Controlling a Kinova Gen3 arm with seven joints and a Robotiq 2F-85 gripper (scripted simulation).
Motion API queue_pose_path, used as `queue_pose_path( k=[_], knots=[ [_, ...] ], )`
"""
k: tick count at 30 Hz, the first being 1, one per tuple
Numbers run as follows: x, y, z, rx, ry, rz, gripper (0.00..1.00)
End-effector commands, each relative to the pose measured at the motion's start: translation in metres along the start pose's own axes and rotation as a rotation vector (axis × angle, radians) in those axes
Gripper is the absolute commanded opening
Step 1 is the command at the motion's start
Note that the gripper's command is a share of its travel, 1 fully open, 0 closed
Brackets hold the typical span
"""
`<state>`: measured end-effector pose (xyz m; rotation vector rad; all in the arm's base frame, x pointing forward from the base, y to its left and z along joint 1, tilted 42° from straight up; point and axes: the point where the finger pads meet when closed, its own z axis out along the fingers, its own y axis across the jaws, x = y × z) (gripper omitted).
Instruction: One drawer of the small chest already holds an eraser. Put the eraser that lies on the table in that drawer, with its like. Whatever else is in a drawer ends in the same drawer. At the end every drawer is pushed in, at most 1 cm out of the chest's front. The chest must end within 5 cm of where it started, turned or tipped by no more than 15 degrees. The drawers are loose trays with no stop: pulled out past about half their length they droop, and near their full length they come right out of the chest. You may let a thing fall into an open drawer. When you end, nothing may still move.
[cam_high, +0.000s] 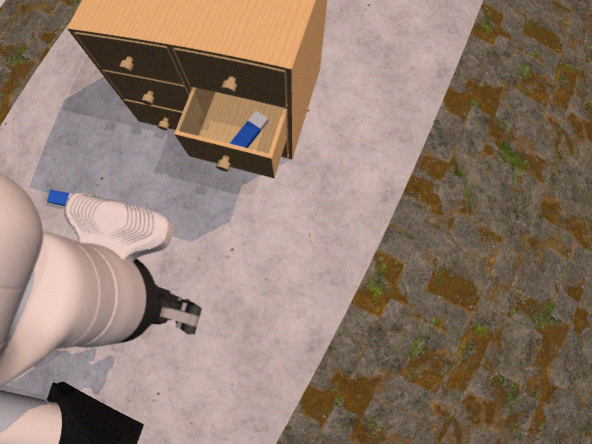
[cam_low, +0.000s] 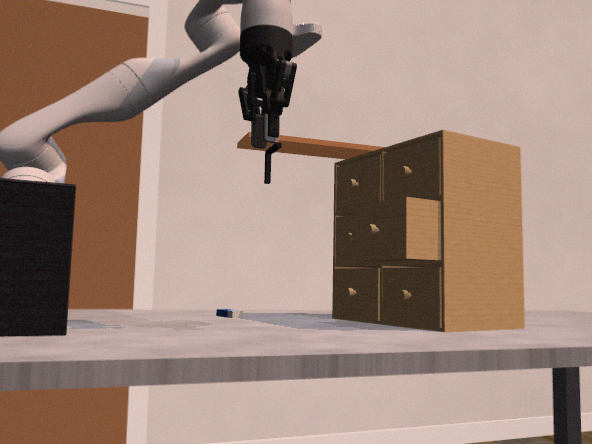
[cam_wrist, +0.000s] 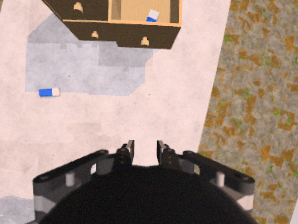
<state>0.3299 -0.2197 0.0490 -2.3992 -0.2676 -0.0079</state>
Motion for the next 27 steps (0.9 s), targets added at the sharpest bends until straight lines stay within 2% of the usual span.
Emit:
queue_pose_path(
  k=[1,17,18,27],
  knots=[
    [-0.0020,-0.0018,-0.0003,0.006,-0.010,0.010,0.33],
    [-0.0020,-0.0018,-0.0003,0.006,-0.010,0.010,0.33],
    [-0.0020,-0.0018,-0.0003,0.006,-0.010,0.010,1.00],
    [-0.0020,-0.0018,-0.0003,0.006,-0.010,0.010,1.00]
  ],
)
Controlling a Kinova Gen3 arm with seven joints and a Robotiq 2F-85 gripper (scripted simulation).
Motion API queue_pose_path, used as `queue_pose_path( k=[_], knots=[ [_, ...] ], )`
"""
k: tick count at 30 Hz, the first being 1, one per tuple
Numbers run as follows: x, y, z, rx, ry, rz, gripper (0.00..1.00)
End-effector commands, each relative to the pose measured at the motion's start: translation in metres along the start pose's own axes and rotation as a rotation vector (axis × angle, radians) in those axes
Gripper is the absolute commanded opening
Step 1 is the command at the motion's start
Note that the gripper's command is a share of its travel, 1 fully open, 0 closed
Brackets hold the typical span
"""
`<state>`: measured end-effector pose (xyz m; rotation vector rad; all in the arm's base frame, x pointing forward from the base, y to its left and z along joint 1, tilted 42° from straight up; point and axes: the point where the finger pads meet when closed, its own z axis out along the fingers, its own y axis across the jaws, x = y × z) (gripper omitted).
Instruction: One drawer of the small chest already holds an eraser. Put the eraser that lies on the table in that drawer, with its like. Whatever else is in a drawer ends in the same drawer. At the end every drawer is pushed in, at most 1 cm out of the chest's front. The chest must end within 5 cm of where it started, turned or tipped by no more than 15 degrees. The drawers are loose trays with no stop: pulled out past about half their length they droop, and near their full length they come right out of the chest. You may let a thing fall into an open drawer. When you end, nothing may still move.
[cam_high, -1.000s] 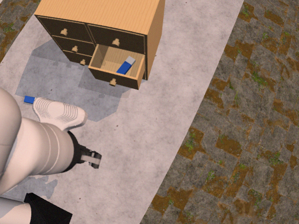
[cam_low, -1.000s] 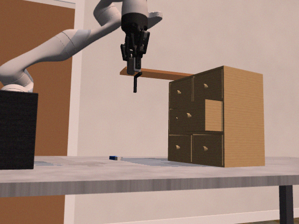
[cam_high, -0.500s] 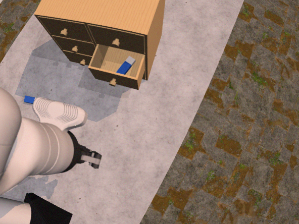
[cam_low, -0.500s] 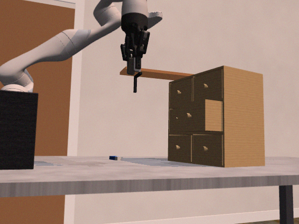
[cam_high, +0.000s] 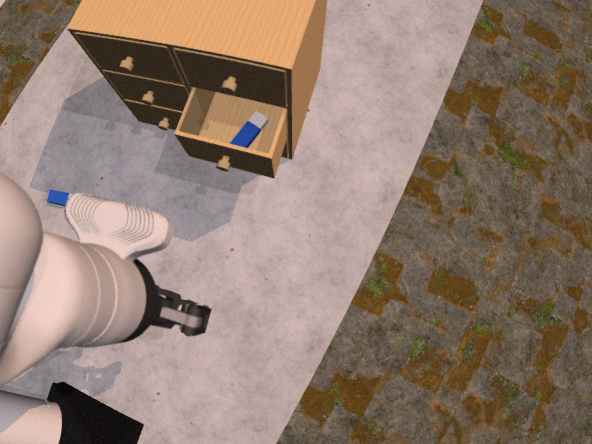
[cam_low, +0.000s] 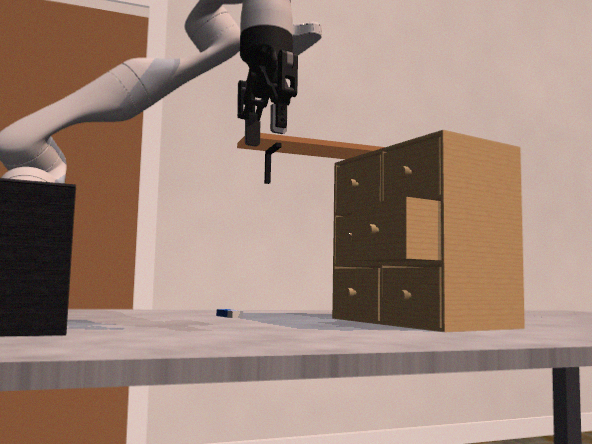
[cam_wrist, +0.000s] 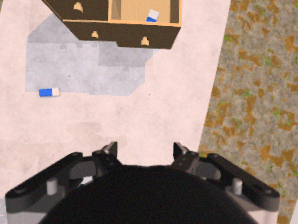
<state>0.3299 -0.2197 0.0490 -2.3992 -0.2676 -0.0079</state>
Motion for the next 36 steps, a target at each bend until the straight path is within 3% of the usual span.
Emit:
queue_pose_path(
  k=[1,16,22,24,31,36],
  knots=[
    [-0.002,-0.002,0.000,0.006,-0.010,0.010,1.00],
    [-0.002,-0.002,-0.007,0.005,-0.010,0.010,1.00],
    [-0.002,-0.001,-0.037,0.005,-0.010,0.010,1.00],
    [-0.002,-0.001,-0.037,0.005,-0.010,0.010,1.00],
    [-0.002,-0.001,-0.084,0.004,-0.010,0.011,1.00],
    [-0.001,0.000,-0.107,0.004,-0.010,0.011,1.00]
  ],
)
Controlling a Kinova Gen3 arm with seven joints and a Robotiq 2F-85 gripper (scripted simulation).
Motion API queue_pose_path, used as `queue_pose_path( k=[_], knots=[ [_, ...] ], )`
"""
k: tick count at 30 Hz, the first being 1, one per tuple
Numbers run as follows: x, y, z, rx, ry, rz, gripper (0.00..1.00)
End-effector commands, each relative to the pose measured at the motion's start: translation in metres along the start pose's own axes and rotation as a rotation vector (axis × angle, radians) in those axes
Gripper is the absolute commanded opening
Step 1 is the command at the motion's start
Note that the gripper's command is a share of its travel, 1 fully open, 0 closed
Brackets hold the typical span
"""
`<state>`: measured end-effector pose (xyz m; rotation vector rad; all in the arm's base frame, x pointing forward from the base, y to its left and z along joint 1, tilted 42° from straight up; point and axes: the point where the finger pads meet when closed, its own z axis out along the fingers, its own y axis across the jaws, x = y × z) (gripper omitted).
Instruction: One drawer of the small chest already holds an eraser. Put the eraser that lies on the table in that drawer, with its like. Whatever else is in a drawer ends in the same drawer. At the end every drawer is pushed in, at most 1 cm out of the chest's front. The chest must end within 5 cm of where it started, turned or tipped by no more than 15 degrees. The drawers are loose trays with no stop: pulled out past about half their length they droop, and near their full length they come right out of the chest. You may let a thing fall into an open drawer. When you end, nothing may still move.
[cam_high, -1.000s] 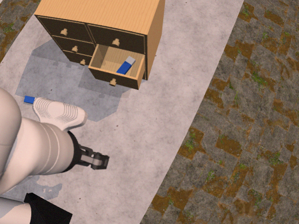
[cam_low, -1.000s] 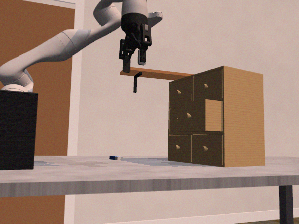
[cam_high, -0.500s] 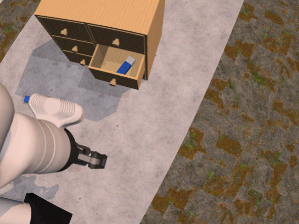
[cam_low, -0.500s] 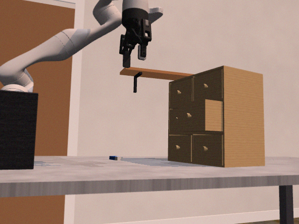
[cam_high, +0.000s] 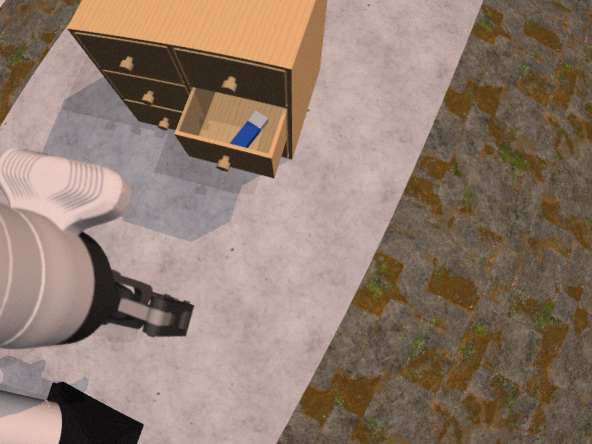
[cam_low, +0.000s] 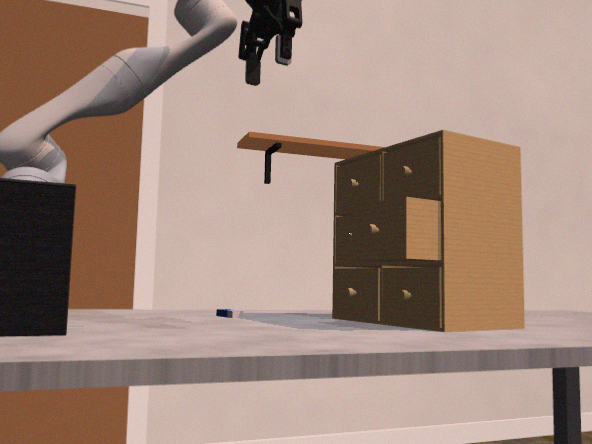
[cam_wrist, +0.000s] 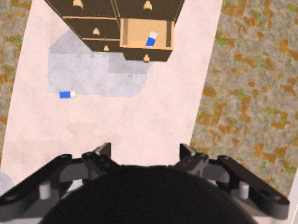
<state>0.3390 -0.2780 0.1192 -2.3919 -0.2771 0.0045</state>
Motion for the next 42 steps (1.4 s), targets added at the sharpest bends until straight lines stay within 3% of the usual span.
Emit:
queue_pose_path(
  k=[1,14,20,22,32,42],
  knots=[
    [-0.005,0.002,-0.018,-0.003,0.001,0.016,1.00],
    [0.000,0.004,-0.023,-0.003,0.001,0.016,1.00],
    [0.028,0.014,-0.023,-0.004,0.002,0.016,1.00],
    [0.028,0.014,-0.023,-0.004,0.002,0.016,1.00],
    [0.084,0.035,-0.021,0.000,0.002,0.019,1.00],
    [0.098,0.038,-0.024,-0.004,0.005,0.016,1.00]
  ],
)
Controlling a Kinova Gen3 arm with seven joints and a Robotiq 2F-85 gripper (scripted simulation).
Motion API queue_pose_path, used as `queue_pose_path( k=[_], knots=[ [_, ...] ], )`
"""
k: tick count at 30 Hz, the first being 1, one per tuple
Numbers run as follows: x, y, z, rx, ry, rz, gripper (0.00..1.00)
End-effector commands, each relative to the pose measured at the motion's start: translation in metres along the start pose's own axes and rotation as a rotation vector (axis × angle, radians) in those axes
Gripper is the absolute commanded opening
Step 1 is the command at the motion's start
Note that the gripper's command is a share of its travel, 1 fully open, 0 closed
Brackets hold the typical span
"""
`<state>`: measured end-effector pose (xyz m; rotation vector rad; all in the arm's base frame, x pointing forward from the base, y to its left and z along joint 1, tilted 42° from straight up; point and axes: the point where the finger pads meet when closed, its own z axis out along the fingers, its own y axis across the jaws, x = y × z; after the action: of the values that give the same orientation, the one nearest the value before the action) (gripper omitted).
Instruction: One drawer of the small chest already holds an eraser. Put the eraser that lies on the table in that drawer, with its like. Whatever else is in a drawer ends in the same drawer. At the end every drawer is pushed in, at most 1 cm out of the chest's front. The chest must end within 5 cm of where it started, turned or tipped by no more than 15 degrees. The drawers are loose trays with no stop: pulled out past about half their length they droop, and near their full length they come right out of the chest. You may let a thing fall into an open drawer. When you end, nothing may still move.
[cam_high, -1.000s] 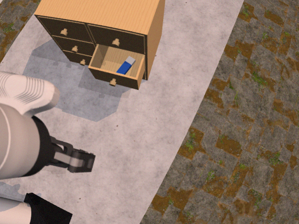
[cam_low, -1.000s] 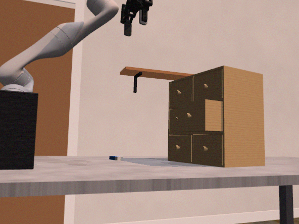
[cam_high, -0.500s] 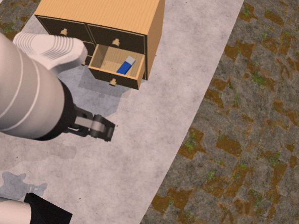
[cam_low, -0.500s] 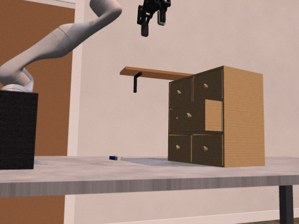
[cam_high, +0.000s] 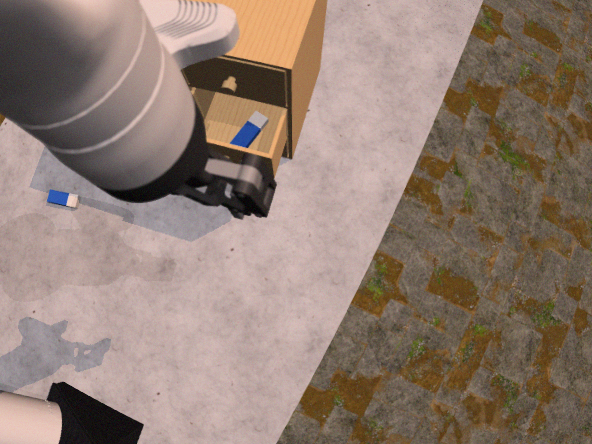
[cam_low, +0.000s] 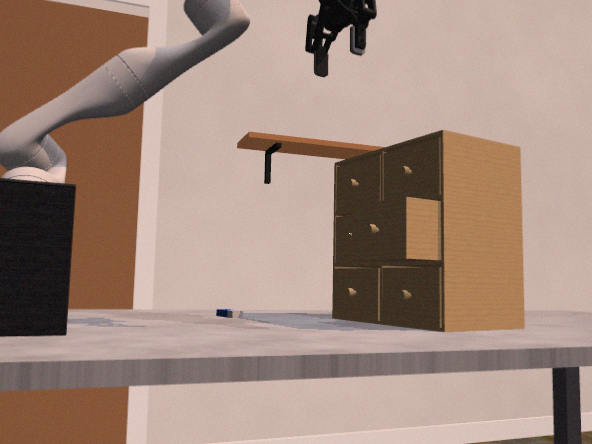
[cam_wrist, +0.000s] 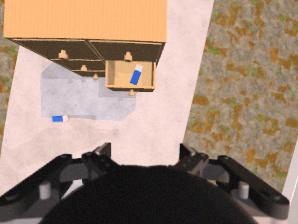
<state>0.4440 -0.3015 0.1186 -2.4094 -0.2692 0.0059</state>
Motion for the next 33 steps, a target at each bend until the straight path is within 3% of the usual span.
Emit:
queue_pose_path(
  k=[1,17,33],
  knots=[
    [0.000,0.000,0.000,0.012,0.005,0.009,1.00],
    [0.004,0.000,0.006,0.017,0.009,-0.030,1.00],
    [0.027,0.000,0.028,0.022,0.027,-0.230,1.00]
  ],
)
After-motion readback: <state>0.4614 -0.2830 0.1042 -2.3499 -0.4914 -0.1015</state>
